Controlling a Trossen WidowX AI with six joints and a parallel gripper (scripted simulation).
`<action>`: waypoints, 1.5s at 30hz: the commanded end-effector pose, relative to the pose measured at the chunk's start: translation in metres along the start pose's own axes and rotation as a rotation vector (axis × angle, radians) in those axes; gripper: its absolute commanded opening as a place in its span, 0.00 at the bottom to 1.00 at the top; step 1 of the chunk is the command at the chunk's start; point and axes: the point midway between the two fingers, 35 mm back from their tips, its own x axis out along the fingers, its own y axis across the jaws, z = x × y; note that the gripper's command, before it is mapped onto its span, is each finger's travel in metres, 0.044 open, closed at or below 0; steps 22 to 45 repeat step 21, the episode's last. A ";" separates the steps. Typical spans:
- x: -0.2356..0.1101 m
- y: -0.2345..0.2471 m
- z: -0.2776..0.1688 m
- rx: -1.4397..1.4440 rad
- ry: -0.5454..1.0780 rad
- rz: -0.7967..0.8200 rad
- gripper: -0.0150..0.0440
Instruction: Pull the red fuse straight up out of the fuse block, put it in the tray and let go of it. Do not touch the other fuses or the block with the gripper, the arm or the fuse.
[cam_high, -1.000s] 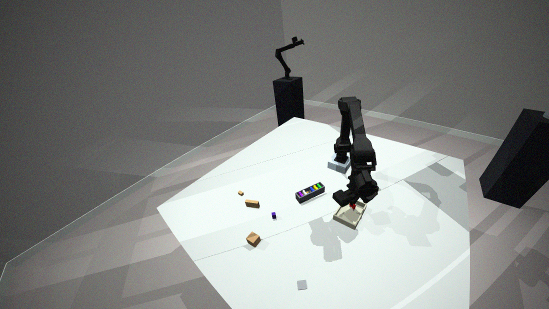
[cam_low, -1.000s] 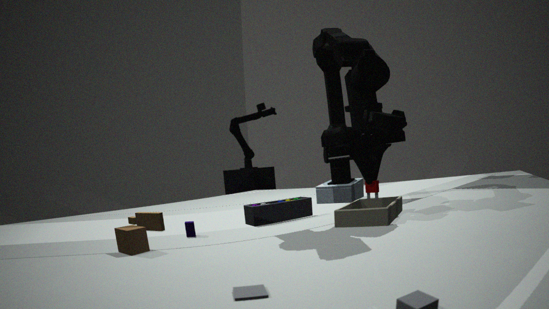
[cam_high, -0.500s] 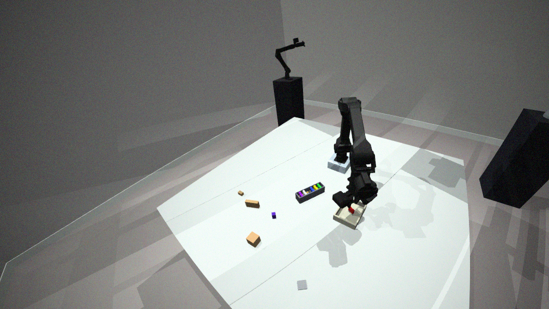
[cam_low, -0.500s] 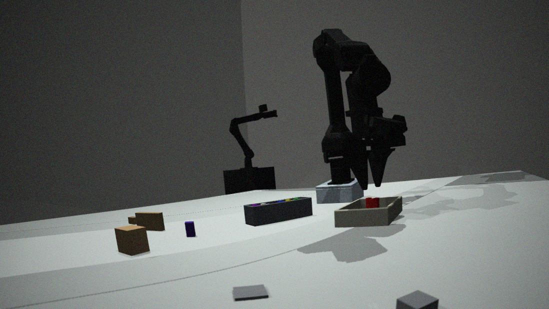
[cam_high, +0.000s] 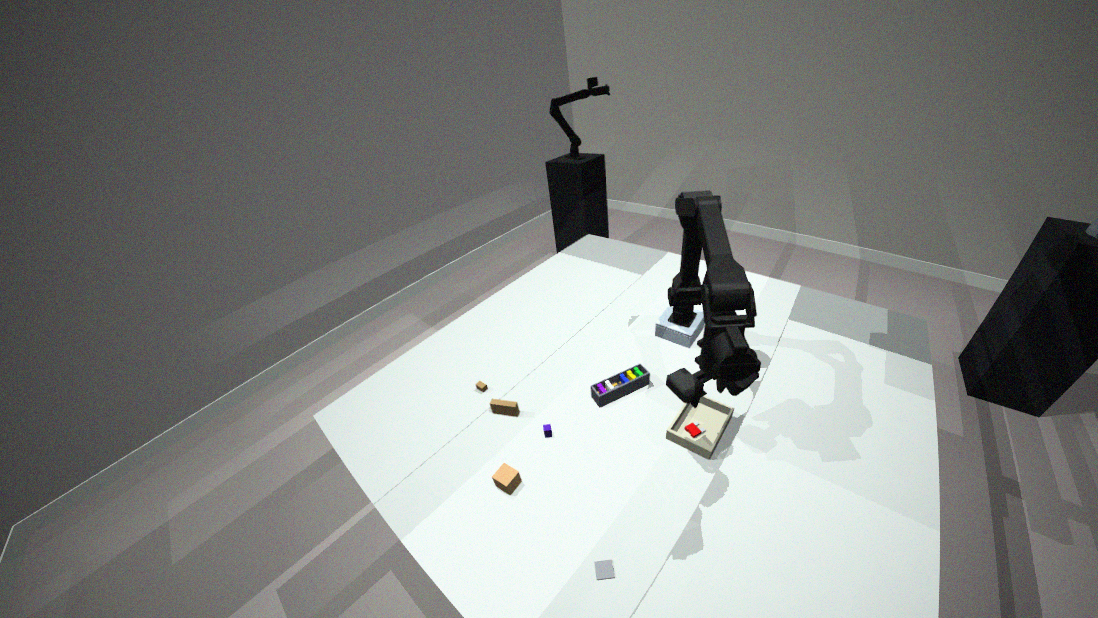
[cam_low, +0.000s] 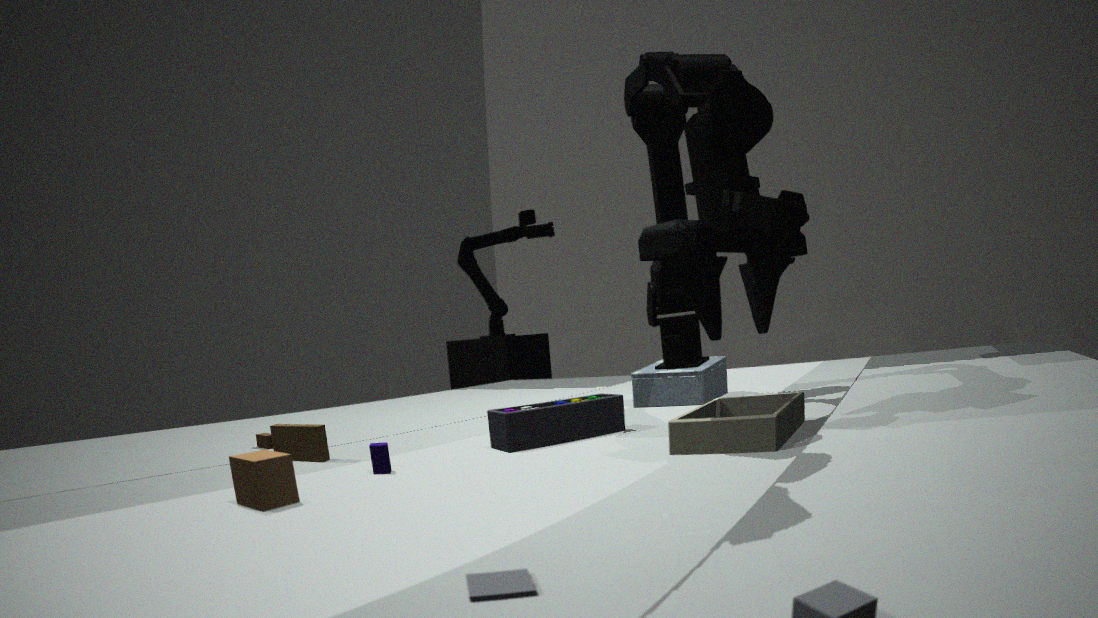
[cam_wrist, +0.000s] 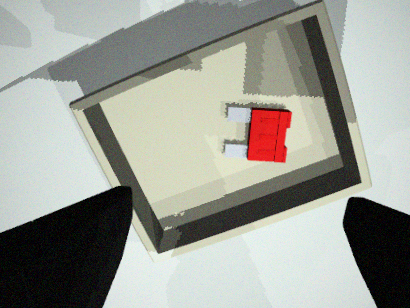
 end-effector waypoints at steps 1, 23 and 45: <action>0.000 0.000 -0.001 0.003 0.006 -0.002 0.81; 0.000 0.000 0.000 0.000 0.003 0.002 0.81; 0.000 0.000 0.000 0.000 0.003 0.002 0.81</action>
